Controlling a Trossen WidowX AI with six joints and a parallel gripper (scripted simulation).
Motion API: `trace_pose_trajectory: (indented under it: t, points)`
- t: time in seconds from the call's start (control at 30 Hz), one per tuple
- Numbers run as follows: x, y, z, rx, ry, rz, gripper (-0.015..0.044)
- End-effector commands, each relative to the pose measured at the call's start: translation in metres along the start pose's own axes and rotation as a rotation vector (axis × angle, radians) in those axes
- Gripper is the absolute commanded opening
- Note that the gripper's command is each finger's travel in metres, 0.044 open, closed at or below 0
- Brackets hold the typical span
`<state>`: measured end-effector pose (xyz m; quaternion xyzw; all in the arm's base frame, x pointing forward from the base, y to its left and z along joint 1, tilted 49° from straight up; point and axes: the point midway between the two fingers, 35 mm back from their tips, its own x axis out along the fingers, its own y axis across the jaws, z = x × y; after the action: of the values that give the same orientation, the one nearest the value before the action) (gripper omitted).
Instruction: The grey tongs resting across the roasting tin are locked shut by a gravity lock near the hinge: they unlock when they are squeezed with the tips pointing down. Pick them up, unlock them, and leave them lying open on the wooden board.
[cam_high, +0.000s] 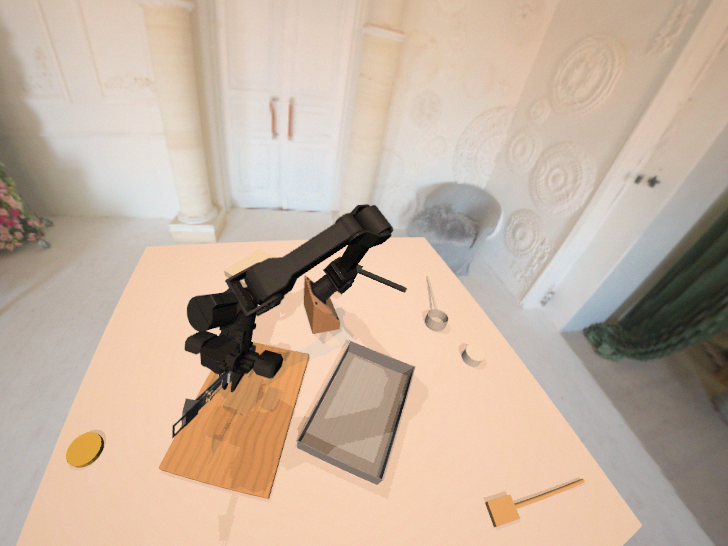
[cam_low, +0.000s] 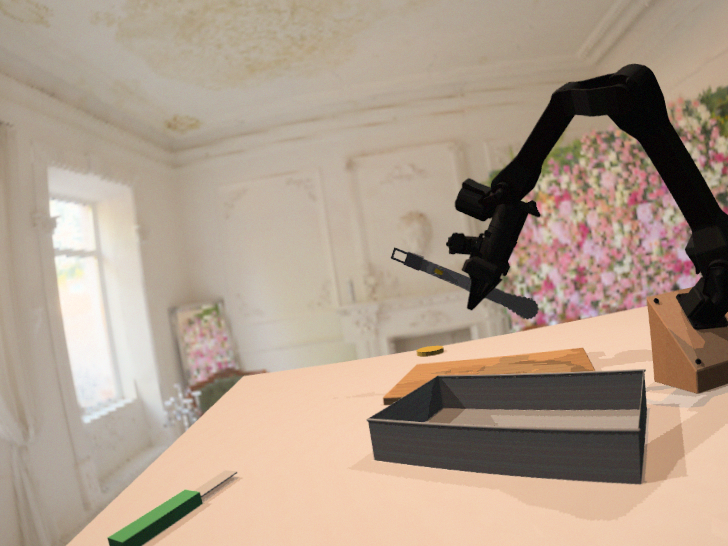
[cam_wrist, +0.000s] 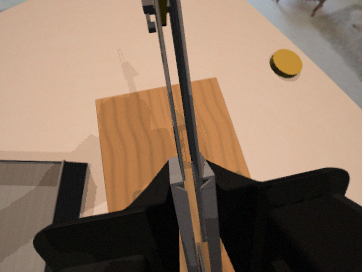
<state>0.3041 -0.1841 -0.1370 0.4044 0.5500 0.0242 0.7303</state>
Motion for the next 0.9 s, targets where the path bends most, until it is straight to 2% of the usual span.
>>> trace_pose_trajectory:
  t: [0.0,0.87]
  points:
    - [-0.005,0.002,0.001,-0.003,-0.061,0.005,-0.015]
    - [-0.028,0.024,-0.025,-0.015,-0.374,0.06,-0.015]
